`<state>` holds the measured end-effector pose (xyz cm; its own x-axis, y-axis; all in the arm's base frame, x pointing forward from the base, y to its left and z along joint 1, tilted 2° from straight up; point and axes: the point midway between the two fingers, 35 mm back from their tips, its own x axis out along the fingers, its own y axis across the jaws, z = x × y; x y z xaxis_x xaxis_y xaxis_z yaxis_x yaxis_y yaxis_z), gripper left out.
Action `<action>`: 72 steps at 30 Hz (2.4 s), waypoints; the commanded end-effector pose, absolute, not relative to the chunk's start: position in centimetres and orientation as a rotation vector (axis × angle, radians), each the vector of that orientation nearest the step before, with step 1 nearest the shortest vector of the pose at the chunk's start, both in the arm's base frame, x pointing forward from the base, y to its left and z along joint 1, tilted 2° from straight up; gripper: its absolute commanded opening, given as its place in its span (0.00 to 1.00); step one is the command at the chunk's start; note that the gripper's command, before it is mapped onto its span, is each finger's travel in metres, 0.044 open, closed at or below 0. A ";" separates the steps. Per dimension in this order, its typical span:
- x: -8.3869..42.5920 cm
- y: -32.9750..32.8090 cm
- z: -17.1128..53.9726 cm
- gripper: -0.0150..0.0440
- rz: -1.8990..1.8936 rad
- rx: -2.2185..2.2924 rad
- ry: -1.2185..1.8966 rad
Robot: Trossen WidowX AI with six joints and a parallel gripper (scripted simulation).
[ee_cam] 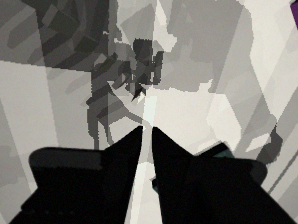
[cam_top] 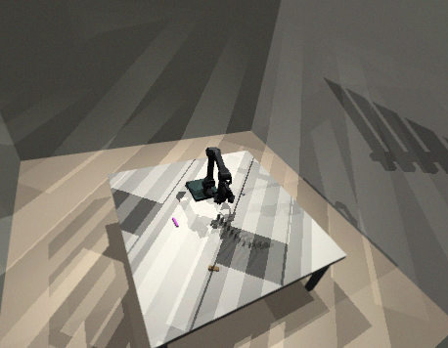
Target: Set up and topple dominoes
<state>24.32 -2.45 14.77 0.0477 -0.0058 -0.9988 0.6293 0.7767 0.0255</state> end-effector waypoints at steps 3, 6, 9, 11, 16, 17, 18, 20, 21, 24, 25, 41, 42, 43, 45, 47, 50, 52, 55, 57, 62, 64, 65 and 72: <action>22.4 -2.7 11.8 0.25 -1.042 1.097 1.248; 22.4 -2.7 11.8 0.25 -1.042 1.097 1.248; 22.4 -2.7 11.8 0.25 -1.042 1.097 1.248; 22.4 -2.7 11.8 0.25 -1.042 1.097 1.248; 22.4 -2.7 11.8 0.25 -1.042 1.097 1.248; 22.4 -2.7 11.8 0.25 -1.042 1.097 1.248; 22.4 -2.7 11.8 0.25 -1.042 1.097 1.248; 22.4 -2.7 11.8 0.25 -1.042 1.097 1.248; 22.4 -2.7 11.8 0.25 -1.042 1.097 1.248; 22.4 -2.7 11.8 0.25 -1.042 1.097 1.248; 22.4 -2.7 11.8 0.25 -1.042 1.097 1.248; 22.4 -2.7 11.8 0.25 -1.042 1.097 1.248; 22.4 -2.7 11.8 0.25 -1.042 1.097 1.248; 22.4 -2.7 11.8 0.25 -1.042 1.097 1.248; 22.4 -2.7 11.8 0.25 -1.042 1.097 1.248; 22.4 -2.7 11.8 0.25 -1.042 1.097 1.248; 22.4 -2.7 11.8 0.25 -1.042 1.097 1.248; 22.4 -2.7 11.8 0.25 -1.042 1.097 1.248; 22.4 -2.7 11.8 0.25 -1.042 1.097 1.248; 22.4 -2.7 11.8 0.25 -1.042 1.097 1.248; 22.9 -2.8 9.4 0.25 -1.042 1.097 1.248; 23.1 -2.8 6.1 0.25 -1.042 1.097 1.248; 23.1 -2.8 4.8 0.25 -1.042 1.097 1.248; 23.0 -2.8 3.8 0.25 -1.042 1.097 1.248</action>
